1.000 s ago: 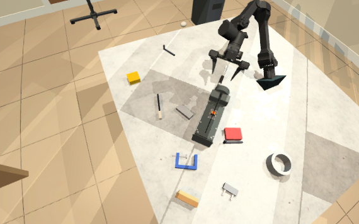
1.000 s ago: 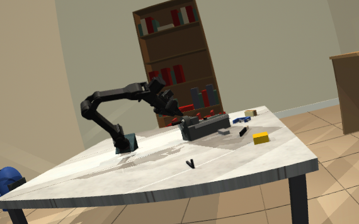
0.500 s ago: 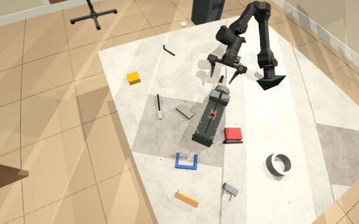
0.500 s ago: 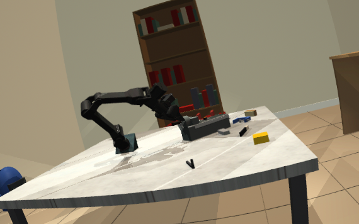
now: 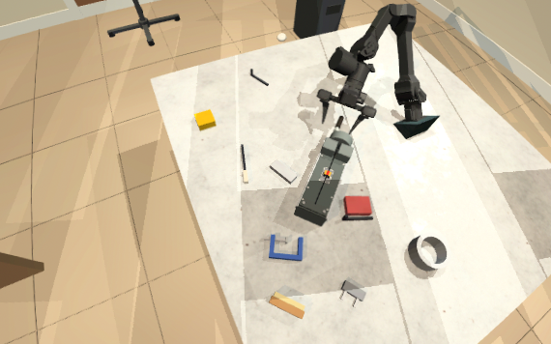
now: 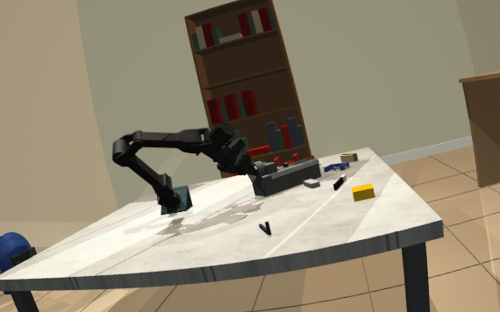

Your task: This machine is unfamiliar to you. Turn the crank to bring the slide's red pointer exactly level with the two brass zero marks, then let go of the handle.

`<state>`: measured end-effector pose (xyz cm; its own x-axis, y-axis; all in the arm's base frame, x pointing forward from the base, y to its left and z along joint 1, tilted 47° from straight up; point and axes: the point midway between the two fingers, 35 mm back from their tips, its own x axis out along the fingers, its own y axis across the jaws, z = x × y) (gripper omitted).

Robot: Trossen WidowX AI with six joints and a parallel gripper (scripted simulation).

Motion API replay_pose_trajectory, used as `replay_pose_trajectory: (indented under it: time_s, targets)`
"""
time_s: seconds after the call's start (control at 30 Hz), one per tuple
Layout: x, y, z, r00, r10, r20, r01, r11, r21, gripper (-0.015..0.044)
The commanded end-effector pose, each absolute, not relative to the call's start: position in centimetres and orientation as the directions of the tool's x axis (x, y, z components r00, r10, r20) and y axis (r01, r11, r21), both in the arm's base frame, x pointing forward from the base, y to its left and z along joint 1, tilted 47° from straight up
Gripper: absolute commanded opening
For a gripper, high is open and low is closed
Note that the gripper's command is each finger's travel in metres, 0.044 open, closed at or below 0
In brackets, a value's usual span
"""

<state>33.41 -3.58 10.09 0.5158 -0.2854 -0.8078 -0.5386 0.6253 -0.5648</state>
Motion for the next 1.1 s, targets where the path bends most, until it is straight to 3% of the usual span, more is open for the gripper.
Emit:
replay_pose_trajectory:
  time_s: [0.0, 0.07, 0.63, 1.07]
  targets:
    - [33.12, -3.94, 9.43, 0.512, -0.282, -0.811, -0.546, 0.622, -0.561, 0.0440]
    - [33.09, -4.02, 9.36, 0.512, -0.282, -0.811, -0.546, 0.622, -0.561, 0.0440]
    - [33.09, -4.02, 9.36, 0.512, -0.282, -0.811, -0.546, 0.622, -0.561, 0.0000]
    - [33.09, -4.11, 9.38, 0.512, -0.282, -0.811, -0.546, 0.622, -0.561, 0.0000]
